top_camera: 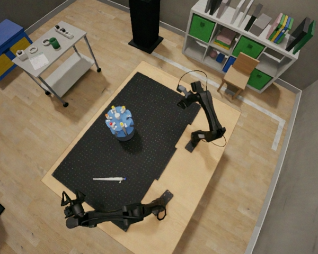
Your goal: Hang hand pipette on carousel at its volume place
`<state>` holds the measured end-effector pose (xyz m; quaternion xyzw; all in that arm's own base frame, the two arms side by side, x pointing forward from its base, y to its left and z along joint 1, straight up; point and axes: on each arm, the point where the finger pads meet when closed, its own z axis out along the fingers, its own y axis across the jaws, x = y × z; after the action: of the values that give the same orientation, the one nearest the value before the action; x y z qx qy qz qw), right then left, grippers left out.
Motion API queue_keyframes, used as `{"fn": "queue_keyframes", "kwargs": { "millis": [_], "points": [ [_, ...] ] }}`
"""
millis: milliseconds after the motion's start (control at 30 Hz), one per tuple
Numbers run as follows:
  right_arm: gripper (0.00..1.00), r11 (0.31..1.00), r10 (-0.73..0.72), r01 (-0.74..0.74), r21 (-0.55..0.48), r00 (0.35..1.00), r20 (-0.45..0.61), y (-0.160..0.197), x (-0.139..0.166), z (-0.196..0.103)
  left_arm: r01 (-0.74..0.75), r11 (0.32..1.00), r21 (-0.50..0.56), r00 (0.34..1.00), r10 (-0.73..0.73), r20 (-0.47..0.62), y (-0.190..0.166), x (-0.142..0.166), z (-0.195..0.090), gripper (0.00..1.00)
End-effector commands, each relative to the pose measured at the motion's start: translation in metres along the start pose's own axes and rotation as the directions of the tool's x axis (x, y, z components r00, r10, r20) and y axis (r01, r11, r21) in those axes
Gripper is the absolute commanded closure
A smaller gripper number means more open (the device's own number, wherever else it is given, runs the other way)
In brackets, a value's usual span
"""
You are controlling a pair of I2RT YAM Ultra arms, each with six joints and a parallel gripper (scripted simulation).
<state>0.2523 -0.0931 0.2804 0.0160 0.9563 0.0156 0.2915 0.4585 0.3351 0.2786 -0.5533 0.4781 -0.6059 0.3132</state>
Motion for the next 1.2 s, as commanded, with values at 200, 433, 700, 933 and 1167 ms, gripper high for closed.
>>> {"fn": "queue_keyframes", "kwargs": {
  "millis": [200,433,700,933,1167],
  "points": [
    [0.00,0.933,-0.277,0.305,-0.189,0.947,0.163,0.022,-0.026,0.053,-0.024,1.000,0.002,1.000,0.024,-0.007,-0.009,0.004,-0.002,0.00],
    [0.00,0.890,-0.352,0.401,-0.217,0.907,0.232,0.024,-0.031,0.055,-0.024,1.000,0.002,1.000,0.024,-0.007,-0.009,0.004,-0.002,0.00],
    [0.00,0.890,-0.352,0.401,-0.217,0.907,0.232,0.024,-0.031,0.055,-0.024,1.000,0.002,1.000,0.024,-0.007,-0.009,0.004,-0.002,0.00],
    [0.00,0.890,-0.352,0.401,-0.217,0.907,0.232,0.024,-0.031,0.055,-0.213,0.977,0.001,0.966,0.211,0.151,-0.059,0.030,-0.022,0.00],
    [0.00,0.890,-0.352,0.401,-0.217,0.907,0.232,0.024,-0.031,0.055,-0.321,0.943,-0.084,0.906,0.332,0.262,-0.075,0.050,-0.049,0.00]
  ]
}}
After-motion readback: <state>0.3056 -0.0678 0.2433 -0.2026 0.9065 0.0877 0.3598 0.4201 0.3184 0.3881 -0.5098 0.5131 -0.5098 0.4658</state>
